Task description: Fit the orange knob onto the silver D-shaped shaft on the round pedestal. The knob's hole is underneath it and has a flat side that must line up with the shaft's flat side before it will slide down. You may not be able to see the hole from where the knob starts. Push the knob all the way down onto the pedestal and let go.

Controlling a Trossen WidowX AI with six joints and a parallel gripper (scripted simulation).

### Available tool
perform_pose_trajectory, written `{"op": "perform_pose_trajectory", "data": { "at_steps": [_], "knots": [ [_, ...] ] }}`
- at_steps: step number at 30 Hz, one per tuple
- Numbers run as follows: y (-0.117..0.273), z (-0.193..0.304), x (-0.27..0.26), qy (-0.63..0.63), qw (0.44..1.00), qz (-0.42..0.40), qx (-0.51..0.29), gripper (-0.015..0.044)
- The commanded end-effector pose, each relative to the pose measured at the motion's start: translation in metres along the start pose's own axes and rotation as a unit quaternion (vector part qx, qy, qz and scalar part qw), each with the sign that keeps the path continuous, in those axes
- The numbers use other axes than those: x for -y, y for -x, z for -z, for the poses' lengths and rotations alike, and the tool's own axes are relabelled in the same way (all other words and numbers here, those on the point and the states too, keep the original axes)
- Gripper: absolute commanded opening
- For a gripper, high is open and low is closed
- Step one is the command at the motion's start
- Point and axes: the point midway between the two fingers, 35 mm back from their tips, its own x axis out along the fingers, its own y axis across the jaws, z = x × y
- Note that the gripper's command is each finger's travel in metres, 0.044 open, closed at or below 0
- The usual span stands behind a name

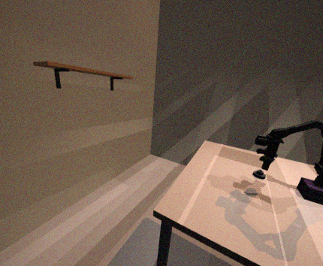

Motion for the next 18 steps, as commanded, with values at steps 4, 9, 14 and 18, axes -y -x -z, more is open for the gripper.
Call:
{"op": "perform_pose_trajectory", "data": {
  "at_steps": [4, 9, 14, 18],
  "knots": [
    [-0.006, -0.011, 0.020, 0.003, 1.000, 0.002, 0.002, 0.0000],
    [-0.010, -0.017, 0.035, 0.005, 1.000, 0.003, 0.001, 0.0000],
    [-0.015, -0.023, 0.050, 0.006, 1.000, 0.004, 0.001, 0.0000],
    [-0.018, -0.027, 0.062, 0.007, 1.000, 0.004, 0.001, 0.0000]
  ]
}}
